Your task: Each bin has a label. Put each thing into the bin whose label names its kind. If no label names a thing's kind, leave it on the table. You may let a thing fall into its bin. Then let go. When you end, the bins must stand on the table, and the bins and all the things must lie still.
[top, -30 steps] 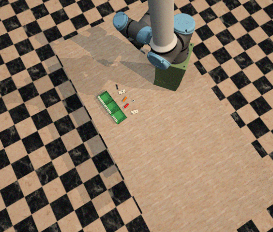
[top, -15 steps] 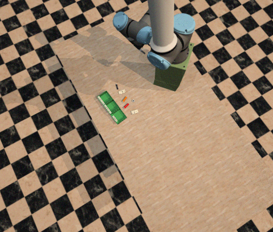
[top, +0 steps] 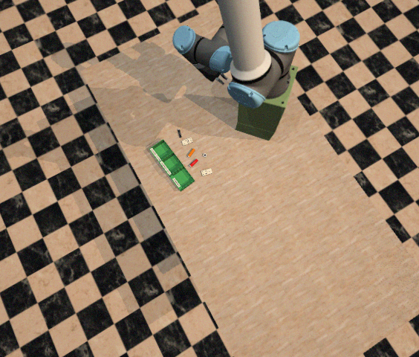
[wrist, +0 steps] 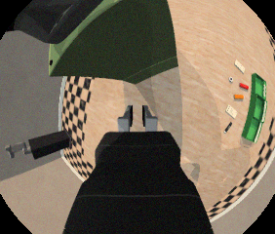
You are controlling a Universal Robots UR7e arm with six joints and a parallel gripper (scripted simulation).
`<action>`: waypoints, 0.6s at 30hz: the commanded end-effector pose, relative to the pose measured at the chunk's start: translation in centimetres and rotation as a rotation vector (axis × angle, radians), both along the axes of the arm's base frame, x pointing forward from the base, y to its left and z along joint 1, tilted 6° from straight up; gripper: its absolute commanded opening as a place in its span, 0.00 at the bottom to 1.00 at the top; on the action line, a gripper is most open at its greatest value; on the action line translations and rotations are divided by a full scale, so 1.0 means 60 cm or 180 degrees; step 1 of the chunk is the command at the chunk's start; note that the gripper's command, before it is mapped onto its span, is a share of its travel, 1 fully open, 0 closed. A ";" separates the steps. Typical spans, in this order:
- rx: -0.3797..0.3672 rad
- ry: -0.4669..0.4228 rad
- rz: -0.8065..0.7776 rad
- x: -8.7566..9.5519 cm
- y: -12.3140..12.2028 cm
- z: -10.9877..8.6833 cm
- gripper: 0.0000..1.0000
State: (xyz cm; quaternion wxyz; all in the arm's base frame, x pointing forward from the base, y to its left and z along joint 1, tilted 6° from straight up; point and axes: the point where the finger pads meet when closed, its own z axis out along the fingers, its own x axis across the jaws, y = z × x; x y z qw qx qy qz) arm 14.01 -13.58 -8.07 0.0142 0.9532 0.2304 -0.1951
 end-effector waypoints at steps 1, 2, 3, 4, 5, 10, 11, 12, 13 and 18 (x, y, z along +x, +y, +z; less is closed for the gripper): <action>0.0004 -0.0076 0.0198 0.029 -0.004 0.005 0.31; 0.0030 -0.0114 0.0350 0.042 -0.001 0.004 0.31; 0.0030 -0.0114 0.0350 0.042 -0.001 0.004 0.31; 0.0030 -0.0114 0.0350 0.042 -0.001 0.004 0.31; 0.0061 -0.0149 0.0502 0.056 0.003 0.002 0.31; 0.0110 -0.0209 0.0762 0.086 0.014 0.000 0.31; 0.0135 -0.0248 0.0915 0.100 0.019 0.000 0.31; 0.0151 -0.0271 0.1010 0.113 0.024 -0.001 0.31; 0.0158 -0.0271 0.1025 0.119 0.027 -0.001 0.31; 0.0210 -0.0344 0.1331 0.144 0.039 -0.001 0.31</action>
